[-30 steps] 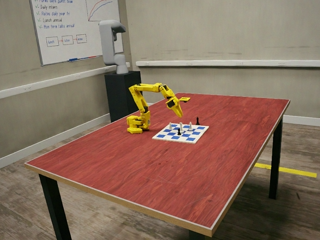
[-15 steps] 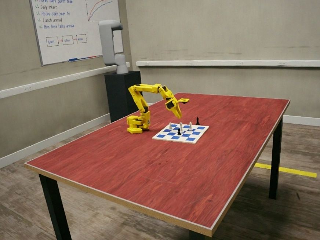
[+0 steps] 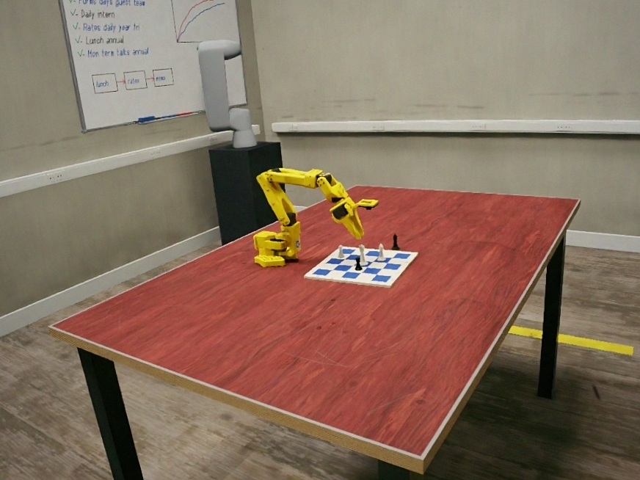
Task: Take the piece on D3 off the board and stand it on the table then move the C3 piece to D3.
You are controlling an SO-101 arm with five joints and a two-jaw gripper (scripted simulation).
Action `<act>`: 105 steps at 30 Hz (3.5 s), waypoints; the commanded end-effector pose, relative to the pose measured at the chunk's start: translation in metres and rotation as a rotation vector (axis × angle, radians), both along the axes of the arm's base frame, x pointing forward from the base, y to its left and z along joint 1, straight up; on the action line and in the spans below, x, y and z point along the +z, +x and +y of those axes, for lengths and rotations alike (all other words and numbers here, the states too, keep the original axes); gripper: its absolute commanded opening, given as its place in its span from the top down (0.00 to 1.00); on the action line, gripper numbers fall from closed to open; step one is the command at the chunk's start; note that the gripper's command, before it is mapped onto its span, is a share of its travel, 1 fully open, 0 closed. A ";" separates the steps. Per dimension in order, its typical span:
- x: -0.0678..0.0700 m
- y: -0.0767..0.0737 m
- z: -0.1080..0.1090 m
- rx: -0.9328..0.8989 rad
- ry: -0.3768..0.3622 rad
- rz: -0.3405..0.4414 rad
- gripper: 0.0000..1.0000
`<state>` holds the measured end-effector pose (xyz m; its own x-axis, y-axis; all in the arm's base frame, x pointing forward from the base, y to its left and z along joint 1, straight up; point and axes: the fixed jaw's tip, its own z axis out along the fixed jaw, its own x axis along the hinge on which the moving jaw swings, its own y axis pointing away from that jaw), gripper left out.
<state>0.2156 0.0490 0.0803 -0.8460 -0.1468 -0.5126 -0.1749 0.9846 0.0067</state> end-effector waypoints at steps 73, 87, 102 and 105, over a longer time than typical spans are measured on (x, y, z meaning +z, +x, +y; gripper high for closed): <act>-0.053 -0.002 -0.005 -0.005 -0.008 -0.009 0.88; -0.053 -0.002 -0.005 -0.005 -0.008 -0.009 0.94; -0.053 -0.002 -0.005 -0.005 -0.008 -0.009 1.00; -0.053 -0.002 -0.005 -0.005 -0.008 -0.009 1.00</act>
<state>0.2173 0.0461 0.0338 -0.8290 -0.1440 -0.5403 -0.1715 0.9852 0.0006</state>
